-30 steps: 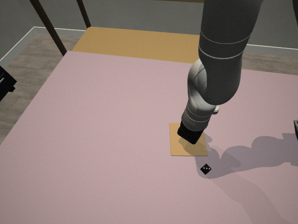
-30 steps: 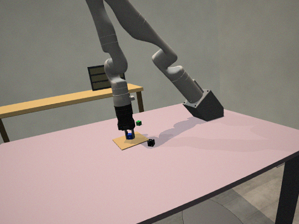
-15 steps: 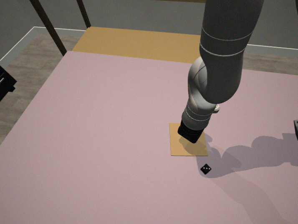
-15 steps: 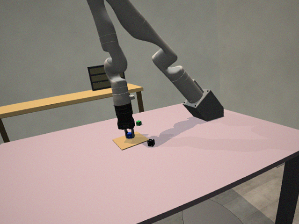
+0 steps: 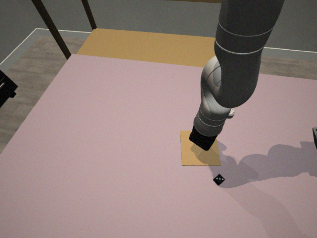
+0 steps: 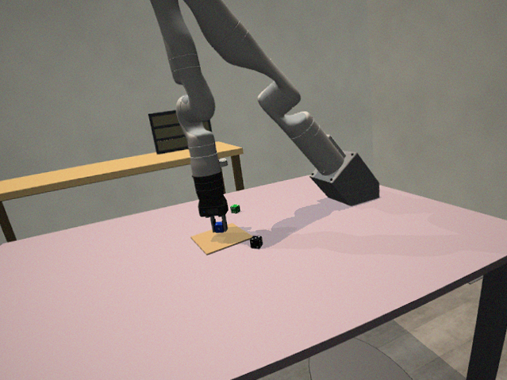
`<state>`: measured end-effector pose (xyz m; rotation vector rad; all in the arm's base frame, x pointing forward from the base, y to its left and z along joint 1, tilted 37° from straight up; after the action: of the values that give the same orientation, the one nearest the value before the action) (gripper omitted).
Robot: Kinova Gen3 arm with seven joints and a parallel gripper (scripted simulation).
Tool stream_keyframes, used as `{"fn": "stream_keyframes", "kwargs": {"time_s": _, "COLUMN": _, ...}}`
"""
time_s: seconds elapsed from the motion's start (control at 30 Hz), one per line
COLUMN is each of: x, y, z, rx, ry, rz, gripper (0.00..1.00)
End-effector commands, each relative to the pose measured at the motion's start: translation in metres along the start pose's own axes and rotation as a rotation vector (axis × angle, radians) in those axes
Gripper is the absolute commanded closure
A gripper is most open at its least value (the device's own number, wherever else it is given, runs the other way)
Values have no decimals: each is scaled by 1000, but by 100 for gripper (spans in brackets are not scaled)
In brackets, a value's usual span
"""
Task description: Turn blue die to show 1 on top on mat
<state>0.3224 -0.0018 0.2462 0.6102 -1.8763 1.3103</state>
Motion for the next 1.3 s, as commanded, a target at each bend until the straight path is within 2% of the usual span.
{"fn": "stream_keyframes", "kwargs": {"time_s": 0.0, "x": 2, "y": 1, "z": -5, "rx": 11, "ry": -13, "rz": -2, "gripper": 51}}
{"fn": "stream_keyframes", "kwargs": {"time_s": 1.27, "x": 22, "y": 1, "z": -5, "rx": 11, "ry": -13, "rz": -2, "gripper": 51}}
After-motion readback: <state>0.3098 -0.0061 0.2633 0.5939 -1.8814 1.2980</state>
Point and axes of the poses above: the point where the finger pads meet when closed, its own x axis back along the fingers, its own y axis across the jaws, z = x × y, the point moved 10 cm from there along x, back along the fingers, and after that the axes turned 10 degrees about x, right-handed, at the moved point
